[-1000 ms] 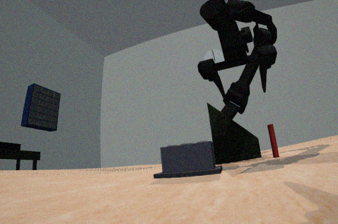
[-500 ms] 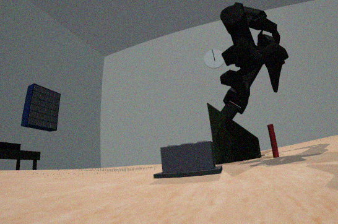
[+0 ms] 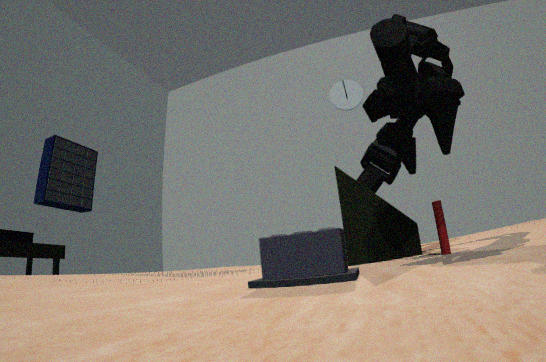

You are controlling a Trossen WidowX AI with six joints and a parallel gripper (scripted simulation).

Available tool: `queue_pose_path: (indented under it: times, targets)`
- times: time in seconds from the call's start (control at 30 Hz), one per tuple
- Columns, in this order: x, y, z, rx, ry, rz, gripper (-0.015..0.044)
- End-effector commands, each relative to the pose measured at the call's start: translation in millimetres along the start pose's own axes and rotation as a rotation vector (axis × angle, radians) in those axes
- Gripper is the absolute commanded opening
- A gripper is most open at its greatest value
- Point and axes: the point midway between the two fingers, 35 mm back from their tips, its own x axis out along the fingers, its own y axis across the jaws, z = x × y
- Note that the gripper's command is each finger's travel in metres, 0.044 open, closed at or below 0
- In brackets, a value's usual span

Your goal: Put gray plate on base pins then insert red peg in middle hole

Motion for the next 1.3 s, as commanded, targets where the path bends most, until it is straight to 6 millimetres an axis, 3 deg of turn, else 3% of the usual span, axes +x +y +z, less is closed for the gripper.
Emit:
queue_pose_path:
  times: [0.0,0.3,1.27]
  targets:
    - [17.8,-1.7,-1.9,0.016,0.005,0.001,0.0440]
    - [40.1,-3.0,-2.9,0.016,0.007,0.002,0.0440]
    - [80.5,-2.8,-2.1,0.015,0.006,0.001,0.0440]
